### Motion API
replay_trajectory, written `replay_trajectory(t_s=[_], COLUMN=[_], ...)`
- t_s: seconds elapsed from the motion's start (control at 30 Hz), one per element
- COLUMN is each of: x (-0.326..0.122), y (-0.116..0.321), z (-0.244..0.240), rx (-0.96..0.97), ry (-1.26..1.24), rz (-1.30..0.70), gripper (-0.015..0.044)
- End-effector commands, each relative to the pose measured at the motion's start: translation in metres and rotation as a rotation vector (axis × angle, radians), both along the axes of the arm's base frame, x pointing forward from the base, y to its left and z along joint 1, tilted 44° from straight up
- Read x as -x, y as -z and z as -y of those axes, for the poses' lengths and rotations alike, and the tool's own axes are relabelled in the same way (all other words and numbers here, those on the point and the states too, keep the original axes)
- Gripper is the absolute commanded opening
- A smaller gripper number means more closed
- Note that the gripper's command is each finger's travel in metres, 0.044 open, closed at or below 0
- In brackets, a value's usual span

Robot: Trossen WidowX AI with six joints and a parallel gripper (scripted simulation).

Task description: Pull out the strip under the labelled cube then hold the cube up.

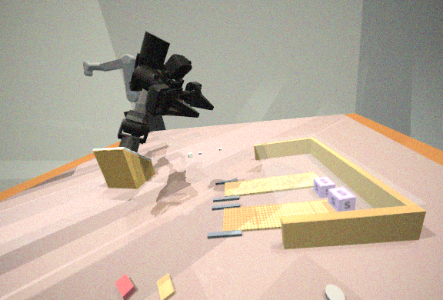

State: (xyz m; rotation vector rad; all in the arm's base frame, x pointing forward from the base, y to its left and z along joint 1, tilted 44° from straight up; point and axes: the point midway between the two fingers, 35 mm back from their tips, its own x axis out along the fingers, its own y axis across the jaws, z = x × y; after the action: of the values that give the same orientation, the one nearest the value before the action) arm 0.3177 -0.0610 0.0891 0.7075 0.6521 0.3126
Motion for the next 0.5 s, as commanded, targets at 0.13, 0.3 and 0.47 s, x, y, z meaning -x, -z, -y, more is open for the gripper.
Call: replay_trajectory(t_s=[0.13,0.3,0.47], x=[-0.022,-0.051,-0.076], y=[0.013,0.034,0.066], z=[0.006,0.012,0.01], rx=[0.021,0.055,0.103], ry=[-0.063,-0.164,-0.298], rz=[-0.085,-0.2,-0.317], gripper=[0.0269,0.0138,0.0006])
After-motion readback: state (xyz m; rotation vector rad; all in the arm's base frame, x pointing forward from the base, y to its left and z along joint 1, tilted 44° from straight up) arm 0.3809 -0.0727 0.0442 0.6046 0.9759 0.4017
